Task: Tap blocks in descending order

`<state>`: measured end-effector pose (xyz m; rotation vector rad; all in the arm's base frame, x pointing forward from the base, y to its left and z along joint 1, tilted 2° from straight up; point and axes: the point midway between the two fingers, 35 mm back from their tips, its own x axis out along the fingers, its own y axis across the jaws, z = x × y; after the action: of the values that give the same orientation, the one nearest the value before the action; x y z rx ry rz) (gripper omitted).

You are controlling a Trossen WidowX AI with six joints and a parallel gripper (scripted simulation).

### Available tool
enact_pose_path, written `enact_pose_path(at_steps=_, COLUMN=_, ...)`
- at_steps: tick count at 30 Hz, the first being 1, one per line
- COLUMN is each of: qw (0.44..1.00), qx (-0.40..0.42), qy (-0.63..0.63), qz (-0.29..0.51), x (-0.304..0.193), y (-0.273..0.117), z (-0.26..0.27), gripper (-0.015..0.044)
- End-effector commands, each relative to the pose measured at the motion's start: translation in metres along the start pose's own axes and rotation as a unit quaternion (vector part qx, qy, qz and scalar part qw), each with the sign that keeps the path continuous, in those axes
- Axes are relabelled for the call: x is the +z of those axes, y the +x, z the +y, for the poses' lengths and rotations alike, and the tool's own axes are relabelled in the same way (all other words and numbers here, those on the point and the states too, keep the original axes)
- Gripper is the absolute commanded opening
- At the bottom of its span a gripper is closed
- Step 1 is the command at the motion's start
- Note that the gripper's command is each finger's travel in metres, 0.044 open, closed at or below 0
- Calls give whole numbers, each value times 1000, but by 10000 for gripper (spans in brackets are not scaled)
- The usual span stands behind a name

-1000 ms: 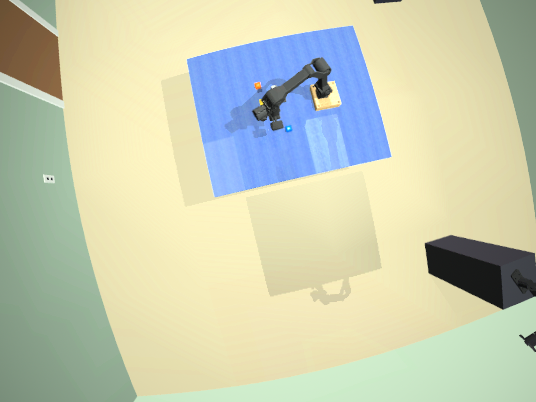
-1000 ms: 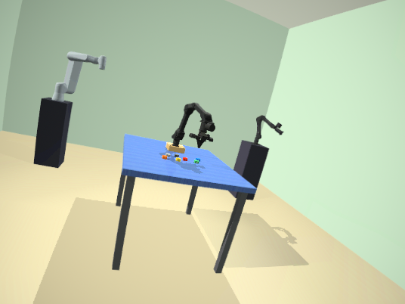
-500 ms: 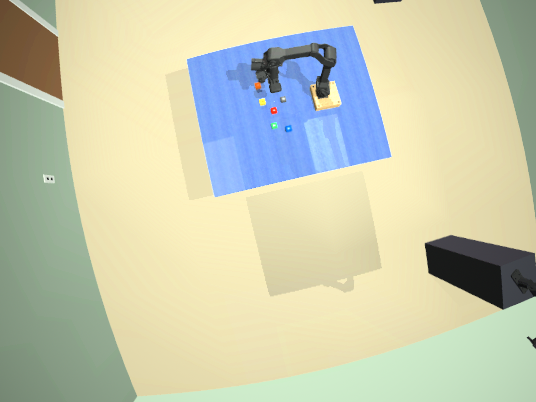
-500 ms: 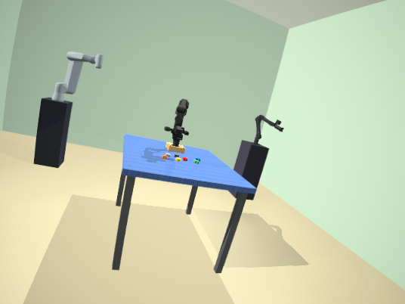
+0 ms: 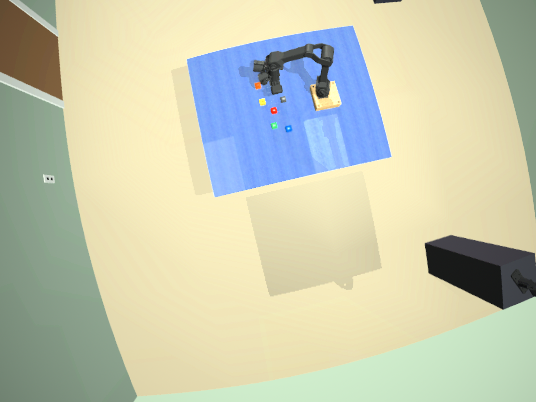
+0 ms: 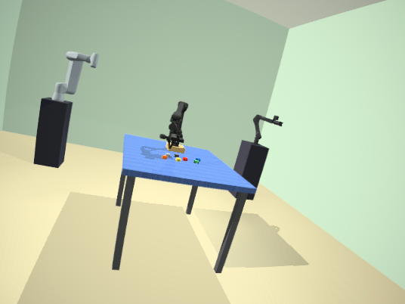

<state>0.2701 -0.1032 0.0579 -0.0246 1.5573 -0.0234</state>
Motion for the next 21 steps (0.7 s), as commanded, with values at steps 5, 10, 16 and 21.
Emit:
enact_pose_path(at_steps=5, qw=1000, qx=-2, qy=-2, qz=0, x=-3, y=19, z=0, gripper=20)
enact_pose_path(at_steps=10, qw=1000, qx=-2, qy=-2, qz=0, x=-2, y=27, z=-1, gripper=20)
enact_pose_path(at_steps=16, qw=1000, qx=-2, qy=-2, qz=0, x=-2, y=36, z=-1, gripper=20)
enact_pose_path(at_steps=21, qw=1000, qx=-2, qy=-2, qz=0, x=-3, y=44, z=-1, gripper=20)
